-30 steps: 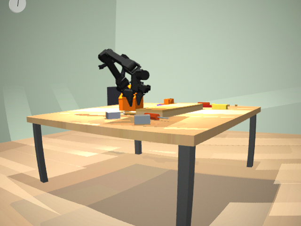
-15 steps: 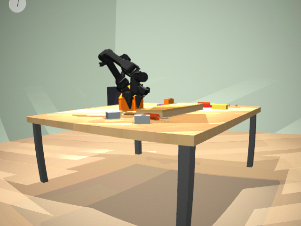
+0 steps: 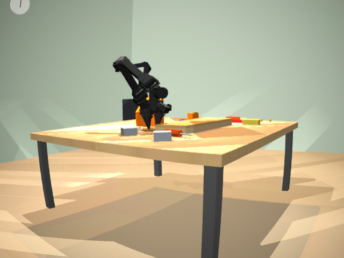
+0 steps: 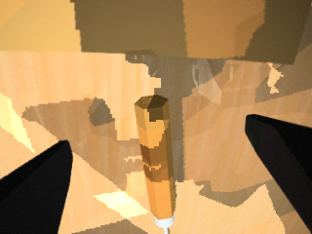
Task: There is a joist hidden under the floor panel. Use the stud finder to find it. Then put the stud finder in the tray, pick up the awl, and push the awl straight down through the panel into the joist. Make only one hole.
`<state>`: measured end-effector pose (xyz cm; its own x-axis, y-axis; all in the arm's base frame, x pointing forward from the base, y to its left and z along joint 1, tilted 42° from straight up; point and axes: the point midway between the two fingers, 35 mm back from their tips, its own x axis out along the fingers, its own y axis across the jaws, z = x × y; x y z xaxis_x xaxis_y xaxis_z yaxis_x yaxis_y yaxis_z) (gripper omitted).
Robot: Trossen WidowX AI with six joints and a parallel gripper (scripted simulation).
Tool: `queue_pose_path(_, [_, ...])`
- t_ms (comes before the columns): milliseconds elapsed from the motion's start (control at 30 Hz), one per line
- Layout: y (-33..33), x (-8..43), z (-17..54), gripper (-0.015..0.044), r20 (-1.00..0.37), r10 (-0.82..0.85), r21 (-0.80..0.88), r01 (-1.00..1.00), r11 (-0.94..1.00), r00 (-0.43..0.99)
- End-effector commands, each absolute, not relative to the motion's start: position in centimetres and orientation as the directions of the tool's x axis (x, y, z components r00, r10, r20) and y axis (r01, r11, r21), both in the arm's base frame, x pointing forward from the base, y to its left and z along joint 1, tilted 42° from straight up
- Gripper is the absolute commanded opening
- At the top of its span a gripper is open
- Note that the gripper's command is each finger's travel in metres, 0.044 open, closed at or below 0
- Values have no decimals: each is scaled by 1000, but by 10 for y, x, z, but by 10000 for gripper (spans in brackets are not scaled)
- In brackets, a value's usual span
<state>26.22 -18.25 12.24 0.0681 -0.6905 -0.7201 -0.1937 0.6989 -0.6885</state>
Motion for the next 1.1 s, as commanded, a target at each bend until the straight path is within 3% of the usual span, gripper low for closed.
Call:
queue_pose_path(0, [-187,261,114,440,-726,-685,-681,-203,703,61])
queue_pose_path(233, [-189,262,111,440,-725,-686,-682,-203,703,61])
queue_pose_path(733, [-189,262,111,46,-725,-686,-682,-203,703,61])
queue_pose_path(933, [-189,262,112,0,-725,-686,-682,-203,703,61])
queue_pose_path(1067, [-179,263,121,0,-729,-682,-678,-202,707,61])
